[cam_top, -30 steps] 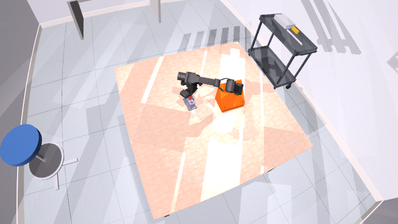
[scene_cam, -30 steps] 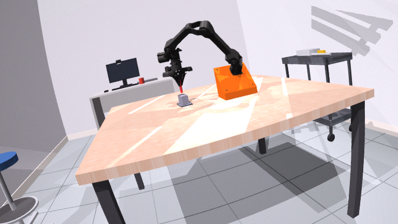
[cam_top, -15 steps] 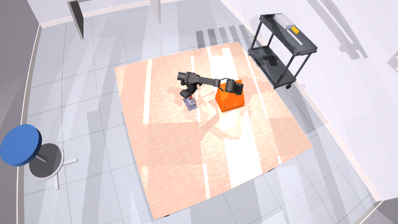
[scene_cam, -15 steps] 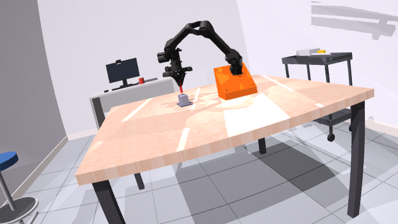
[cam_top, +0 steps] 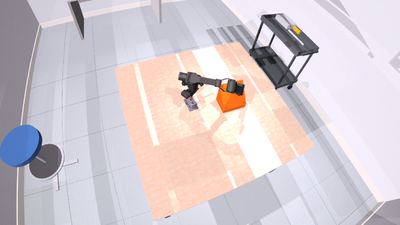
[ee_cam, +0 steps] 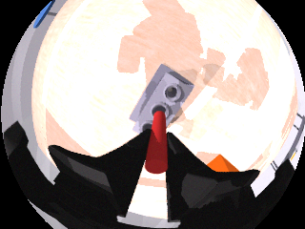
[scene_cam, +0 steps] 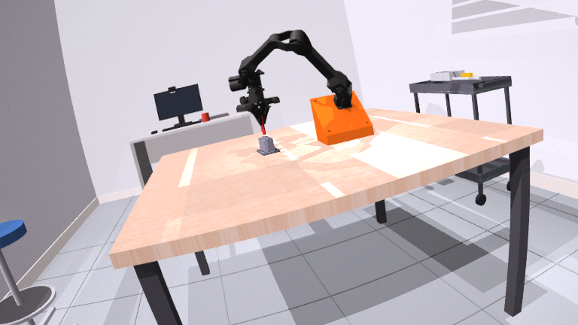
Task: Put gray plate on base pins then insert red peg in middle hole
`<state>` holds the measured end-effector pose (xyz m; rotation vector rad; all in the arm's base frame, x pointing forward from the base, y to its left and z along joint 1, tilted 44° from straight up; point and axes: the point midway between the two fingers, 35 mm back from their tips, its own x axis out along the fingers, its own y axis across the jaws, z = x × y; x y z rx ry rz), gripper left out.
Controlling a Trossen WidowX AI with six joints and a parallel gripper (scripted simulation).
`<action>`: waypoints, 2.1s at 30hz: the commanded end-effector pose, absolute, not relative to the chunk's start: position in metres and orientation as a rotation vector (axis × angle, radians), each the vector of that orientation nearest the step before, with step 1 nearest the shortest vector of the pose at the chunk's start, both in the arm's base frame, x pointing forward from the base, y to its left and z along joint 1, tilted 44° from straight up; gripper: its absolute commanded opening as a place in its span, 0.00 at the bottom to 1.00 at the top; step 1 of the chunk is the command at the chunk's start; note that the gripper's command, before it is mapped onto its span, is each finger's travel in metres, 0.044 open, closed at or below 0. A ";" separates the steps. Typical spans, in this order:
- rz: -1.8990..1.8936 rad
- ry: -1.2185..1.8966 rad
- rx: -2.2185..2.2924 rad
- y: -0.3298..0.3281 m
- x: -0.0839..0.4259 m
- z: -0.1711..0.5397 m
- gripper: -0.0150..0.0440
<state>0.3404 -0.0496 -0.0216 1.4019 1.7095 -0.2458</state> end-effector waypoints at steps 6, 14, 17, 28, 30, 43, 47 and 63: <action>-0.246 1.708 1.399 -0.048 0.340 -0.025 0.25; -0.248 1.710 1.397 -0.039 0.340 -0.033 0.25; -0.248 1.710 1.396 -0.038 0.340 -0.034 0.25; -0.248 1.709 1.391 -0.039 0.340 -0.033 0.25; -0.248 1.709 1.391 -0.039 0.340 -0.033 0.25; -0.248 1.712 1.388 -0.037 0.340 -0.033 0.25; -0.248 1.712 1.388 -0.037 0.340 -0.033 0.30; -0.248 1.711 1.390 -0.038 0.340 -0.033 0.51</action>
